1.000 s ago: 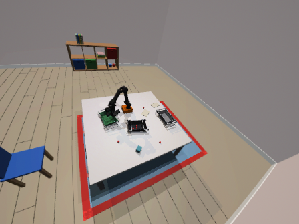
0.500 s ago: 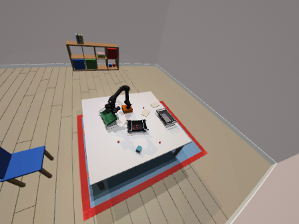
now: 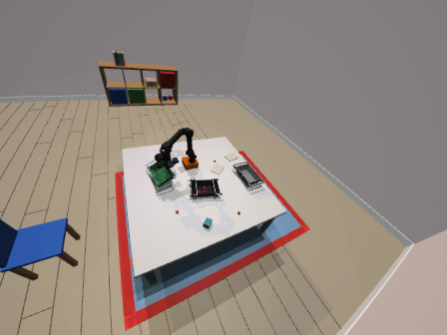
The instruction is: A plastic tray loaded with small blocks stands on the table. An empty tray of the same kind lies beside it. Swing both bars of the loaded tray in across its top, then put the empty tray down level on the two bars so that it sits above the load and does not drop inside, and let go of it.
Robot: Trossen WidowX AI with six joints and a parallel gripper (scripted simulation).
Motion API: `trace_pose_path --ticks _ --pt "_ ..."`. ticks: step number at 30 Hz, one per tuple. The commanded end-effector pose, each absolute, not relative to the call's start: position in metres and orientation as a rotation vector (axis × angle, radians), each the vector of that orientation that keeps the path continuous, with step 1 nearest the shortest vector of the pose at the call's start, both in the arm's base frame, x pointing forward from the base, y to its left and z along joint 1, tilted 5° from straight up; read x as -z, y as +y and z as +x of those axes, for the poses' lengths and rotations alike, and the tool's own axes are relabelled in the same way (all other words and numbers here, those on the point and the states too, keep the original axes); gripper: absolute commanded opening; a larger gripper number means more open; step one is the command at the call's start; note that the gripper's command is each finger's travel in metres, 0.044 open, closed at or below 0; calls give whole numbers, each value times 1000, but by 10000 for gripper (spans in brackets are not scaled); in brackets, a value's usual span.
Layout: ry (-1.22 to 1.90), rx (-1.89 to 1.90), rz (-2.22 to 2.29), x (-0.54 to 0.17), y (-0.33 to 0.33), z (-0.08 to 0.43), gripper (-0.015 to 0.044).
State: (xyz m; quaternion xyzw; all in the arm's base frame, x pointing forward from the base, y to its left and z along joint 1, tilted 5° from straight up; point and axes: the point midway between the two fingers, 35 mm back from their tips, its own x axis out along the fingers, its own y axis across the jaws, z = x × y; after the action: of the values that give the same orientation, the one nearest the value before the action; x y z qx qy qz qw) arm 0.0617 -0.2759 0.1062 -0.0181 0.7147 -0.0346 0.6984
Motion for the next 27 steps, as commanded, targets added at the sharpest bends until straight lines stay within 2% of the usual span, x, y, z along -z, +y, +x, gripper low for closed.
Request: trace_pose_path --ticks 1,18,27 --pt "1584 105 -58 -127 -288 65 0" --pt "1583 106 -60 -188 -309 72 0" --pt "1583 106 -60 -190 -309 72 0"
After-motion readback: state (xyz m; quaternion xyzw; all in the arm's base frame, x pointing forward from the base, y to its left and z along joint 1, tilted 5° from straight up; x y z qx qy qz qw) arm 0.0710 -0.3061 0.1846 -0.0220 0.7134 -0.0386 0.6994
